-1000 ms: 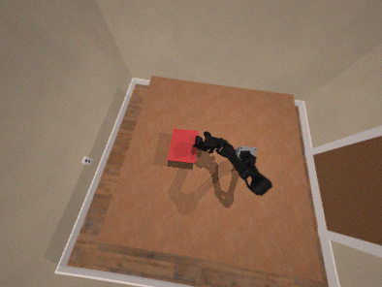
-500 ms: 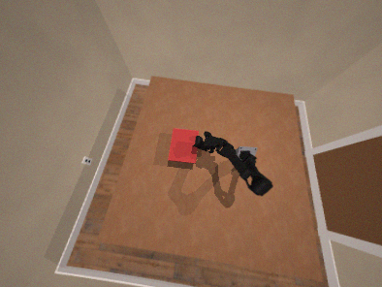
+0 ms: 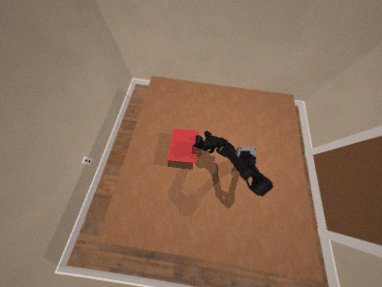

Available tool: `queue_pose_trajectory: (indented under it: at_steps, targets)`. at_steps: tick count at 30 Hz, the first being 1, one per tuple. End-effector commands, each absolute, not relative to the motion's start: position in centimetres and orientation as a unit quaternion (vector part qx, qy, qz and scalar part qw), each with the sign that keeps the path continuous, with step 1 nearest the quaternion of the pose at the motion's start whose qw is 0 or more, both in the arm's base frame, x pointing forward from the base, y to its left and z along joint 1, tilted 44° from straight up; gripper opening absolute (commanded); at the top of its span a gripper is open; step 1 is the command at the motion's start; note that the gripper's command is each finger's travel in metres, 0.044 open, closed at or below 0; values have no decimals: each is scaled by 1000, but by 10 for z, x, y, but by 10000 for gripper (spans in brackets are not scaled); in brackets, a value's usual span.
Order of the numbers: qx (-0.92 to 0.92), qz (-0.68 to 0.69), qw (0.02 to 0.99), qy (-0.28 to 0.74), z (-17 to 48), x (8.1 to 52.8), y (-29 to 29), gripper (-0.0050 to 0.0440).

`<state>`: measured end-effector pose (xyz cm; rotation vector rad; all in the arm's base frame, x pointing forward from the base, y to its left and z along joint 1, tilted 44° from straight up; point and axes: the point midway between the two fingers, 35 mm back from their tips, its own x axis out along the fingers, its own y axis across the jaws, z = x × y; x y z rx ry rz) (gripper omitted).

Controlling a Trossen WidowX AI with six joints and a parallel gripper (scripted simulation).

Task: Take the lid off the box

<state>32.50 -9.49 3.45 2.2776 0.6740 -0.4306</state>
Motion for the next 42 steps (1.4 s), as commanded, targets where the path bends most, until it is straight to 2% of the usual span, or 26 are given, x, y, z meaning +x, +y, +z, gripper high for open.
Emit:
queue_pose_trajectory:
  at_steps: [1, 42]
  targets:
    - [882, -167, 355, 262, 35, 325, -96, -50]
    - [882, -166, 356, 261, 40, 325, -100, -50]
